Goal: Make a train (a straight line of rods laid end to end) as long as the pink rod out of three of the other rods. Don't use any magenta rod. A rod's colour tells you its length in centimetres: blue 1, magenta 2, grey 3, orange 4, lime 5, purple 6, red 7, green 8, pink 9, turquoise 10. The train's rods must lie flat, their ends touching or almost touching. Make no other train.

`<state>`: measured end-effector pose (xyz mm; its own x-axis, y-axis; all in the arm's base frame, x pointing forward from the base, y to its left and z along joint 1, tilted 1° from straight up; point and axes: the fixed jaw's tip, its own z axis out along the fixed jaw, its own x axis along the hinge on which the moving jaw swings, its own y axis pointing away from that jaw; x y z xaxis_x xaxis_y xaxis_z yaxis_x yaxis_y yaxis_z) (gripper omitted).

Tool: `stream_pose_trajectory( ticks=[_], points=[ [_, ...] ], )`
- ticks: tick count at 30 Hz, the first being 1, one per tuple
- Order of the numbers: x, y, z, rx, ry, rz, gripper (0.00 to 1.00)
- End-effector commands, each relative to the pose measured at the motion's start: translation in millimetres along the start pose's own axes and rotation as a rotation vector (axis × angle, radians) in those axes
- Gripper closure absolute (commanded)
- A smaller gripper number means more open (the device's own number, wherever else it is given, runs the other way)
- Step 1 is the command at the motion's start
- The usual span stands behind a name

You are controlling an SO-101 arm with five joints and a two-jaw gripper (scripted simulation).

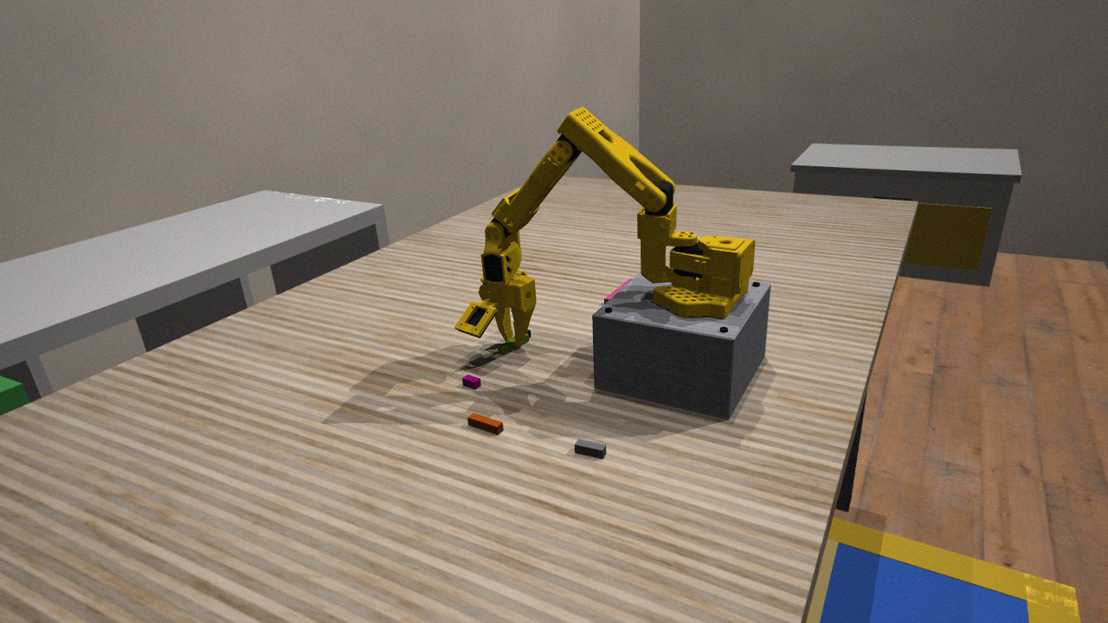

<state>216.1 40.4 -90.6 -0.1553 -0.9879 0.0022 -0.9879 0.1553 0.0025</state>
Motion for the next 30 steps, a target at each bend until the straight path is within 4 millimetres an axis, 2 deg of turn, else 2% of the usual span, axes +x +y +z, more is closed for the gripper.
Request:
stream_pose_trajectory(
  ticks=[1,30],
  points=[
    [-2.9,-0.4,1.8,0.006,-0.004,-0.002,0.99],
    [-2.9,-0.4,1.7,0.006,-0.004,-0.002,1.00]
  ],
)
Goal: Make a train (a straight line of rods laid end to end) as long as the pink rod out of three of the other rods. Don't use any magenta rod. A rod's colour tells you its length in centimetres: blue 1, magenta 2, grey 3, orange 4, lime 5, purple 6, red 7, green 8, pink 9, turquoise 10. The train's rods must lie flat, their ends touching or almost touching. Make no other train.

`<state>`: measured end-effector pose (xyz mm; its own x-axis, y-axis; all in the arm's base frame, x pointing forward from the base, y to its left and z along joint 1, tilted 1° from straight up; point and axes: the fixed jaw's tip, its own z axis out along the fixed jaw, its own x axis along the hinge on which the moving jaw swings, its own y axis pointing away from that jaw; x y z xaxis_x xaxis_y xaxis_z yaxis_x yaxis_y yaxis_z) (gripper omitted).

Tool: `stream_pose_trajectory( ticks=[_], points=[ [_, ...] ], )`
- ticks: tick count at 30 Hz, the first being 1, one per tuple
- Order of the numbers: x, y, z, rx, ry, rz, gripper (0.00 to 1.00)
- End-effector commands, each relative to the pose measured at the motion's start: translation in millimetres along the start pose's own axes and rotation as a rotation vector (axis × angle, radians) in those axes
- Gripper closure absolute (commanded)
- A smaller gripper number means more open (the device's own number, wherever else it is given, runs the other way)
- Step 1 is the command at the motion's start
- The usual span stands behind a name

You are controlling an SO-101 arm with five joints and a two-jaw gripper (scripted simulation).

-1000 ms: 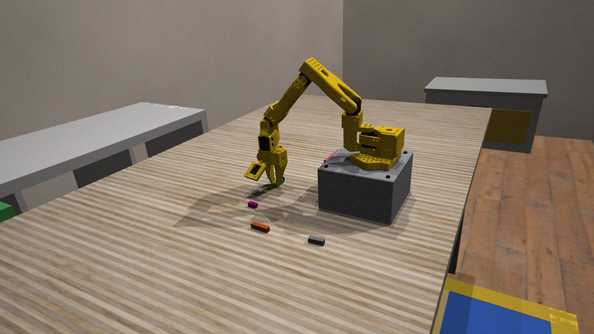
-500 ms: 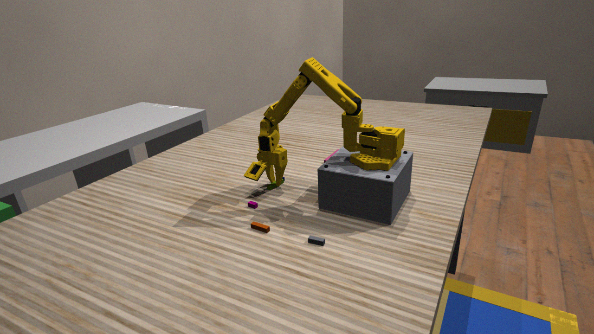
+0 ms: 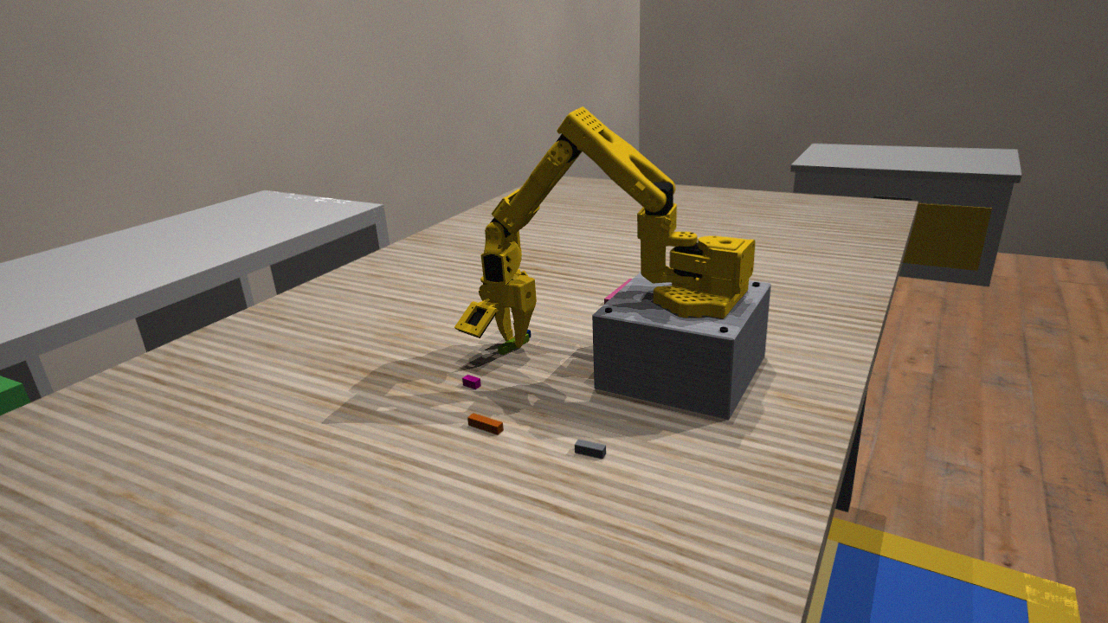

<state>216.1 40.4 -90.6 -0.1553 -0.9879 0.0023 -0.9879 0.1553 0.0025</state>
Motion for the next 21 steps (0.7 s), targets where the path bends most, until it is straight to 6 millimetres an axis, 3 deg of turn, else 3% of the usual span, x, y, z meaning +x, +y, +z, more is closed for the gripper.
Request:
stream_pose_trajectory(
  ticks=[1,21],
  points=[
    [-2.9,-0.4,1.5,0.006,-0.004,-0.002,1.00],
    [-2.9,-4.5,-27.5,0.006,-0.004,-0.002,1.00]
  ],
)
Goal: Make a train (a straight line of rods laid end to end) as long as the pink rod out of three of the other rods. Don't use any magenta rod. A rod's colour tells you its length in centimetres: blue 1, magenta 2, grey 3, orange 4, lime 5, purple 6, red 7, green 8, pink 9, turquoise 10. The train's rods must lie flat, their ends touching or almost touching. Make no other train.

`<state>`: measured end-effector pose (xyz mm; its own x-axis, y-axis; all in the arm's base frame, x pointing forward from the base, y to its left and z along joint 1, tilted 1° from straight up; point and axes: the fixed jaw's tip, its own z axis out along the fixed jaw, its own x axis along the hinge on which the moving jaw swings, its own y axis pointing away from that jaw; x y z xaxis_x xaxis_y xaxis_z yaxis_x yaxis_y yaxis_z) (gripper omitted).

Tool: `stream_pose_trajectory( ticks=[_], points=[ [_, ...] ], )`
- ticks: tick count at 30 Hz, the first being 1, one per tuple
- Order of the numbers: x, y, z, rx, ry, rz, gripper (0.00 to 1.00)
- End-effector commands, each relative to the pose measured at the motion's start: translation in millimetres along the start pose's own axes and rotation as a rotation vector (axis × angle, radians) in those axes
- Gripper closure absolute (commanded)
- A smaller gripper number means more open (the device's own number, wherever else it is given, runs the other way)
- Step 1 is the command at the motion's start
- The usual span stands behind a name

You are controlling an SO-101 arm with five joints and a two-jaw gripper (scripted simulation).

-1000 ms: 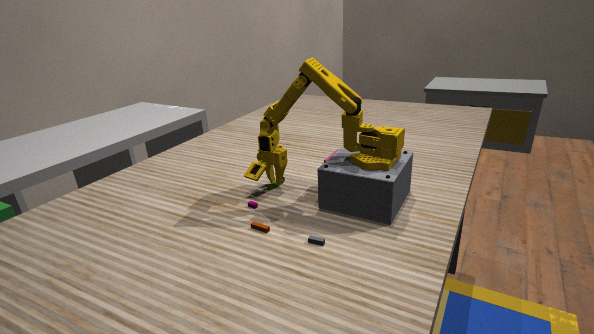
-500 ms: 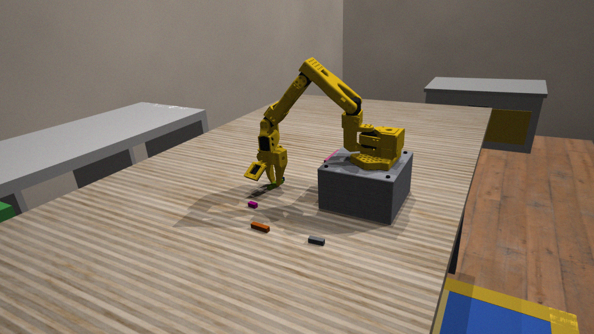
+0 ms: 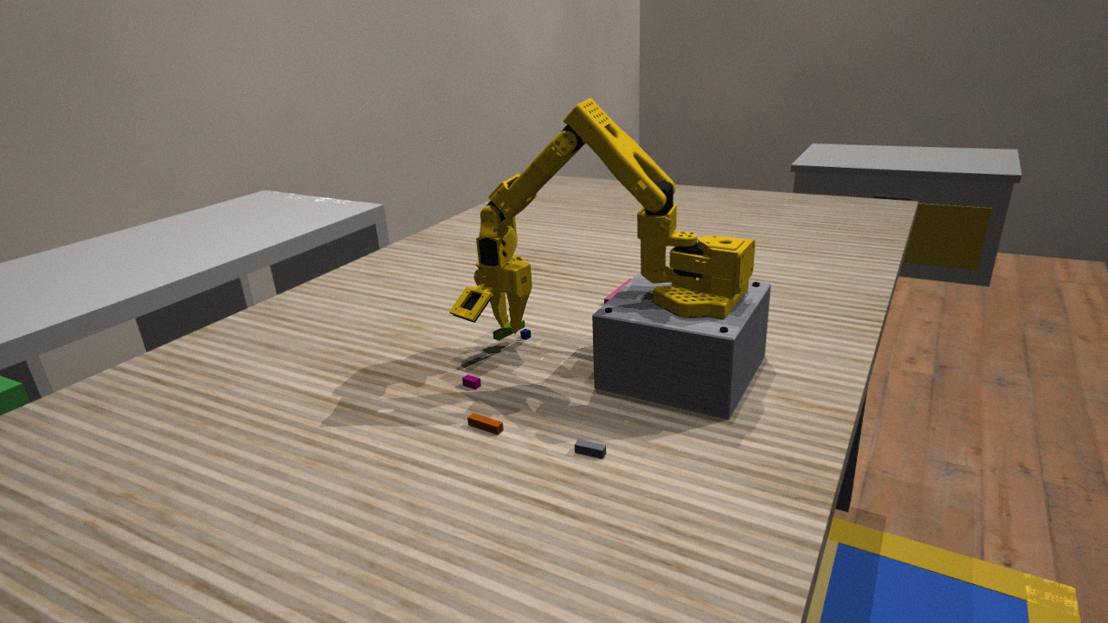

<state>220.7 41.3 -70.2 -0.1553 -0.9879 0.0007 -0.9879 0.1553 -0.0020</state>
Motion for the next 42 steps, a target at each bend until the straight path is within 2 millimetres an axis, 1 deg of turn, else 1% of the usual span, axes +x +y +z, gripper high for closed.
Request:
stream_pose_trajectory(
  ticks=[1,6,12,42],
  points=[
    [-1.4,-0.2,-7.1,0.002,-0.002,-0.002,1.00],
    [-1.3,-0.6,-13.6,0.002,-0.002,-0.002,1.00],
    [-1.2,-0.6,-14.9,0.002,-0.002,-0.002,1.00],
    [-5.0,-2.0,-6.9,0.002,-0.002,-0.003,1.00]
  ],
)
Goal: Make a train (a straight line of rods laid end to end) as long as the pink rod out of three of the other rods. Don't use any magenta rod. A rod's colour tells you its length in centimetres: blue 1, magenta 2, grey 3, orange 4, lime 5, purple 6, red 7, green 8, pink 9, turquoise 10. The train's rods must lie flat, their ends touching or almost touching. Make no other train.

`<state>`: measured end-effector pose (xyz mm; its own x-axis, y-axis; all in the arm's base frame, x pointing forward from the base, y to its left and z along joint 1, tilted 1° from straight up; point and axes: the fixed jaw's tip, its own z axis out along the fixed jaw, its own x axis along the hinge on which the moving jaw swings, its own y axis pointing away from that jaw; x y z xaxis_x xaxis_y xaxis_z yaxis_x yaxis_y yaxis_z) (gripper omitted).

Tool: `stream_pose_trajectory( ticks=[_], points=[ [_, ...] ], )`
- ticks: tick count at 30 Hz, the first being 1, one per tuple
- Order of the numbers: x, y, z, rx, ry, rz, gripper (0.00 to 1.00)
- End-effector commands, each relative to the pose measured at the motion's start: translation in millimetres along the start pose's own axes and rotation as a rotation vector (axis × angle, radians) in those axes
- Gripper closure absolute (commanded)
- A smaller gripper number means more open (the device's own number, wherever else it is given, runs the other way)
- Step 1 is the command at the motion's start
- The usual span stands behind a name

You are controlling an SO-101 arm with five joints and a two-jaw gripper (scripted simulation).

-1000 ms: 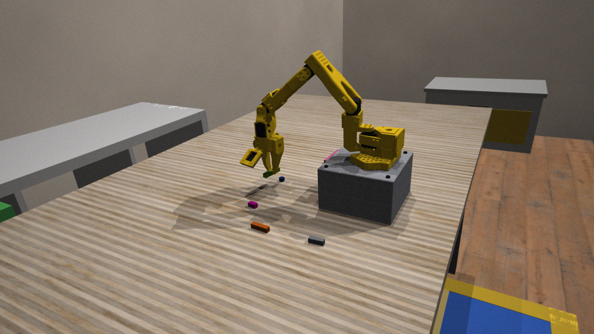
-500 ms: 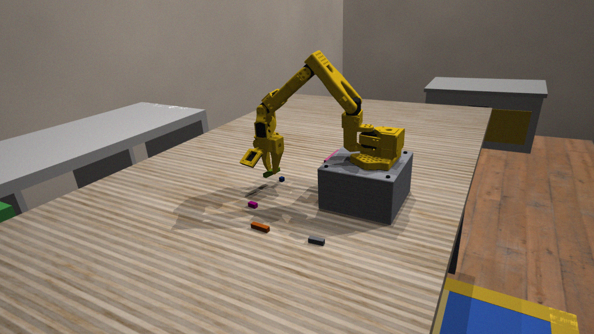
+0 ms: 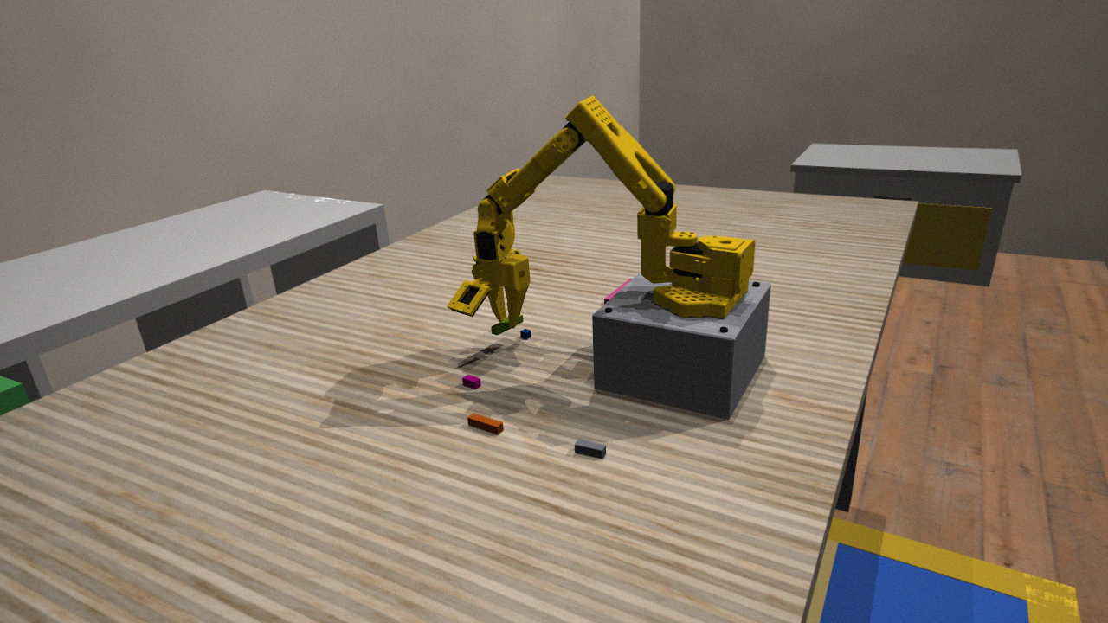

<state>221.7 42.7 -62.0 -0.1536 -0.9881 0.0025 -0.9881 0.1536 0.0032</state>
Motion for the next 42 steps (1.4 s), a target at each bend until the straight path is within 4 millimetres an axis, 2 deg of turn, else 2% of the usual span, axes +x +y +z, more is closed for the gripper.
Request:
stream_pose_trajectory(
  ticks=[1,27,42],
  points=[
    [-3.4,-1.3,1.3,0.007,-0.004,-0.001,1.00],
    [-5.2,-1.6,0.0,0.009,-0.005,-0.004,1.00],
    [-5.4,-1.6,15.2,0.009,-0.005,-0.004,1.00]
  ],
)
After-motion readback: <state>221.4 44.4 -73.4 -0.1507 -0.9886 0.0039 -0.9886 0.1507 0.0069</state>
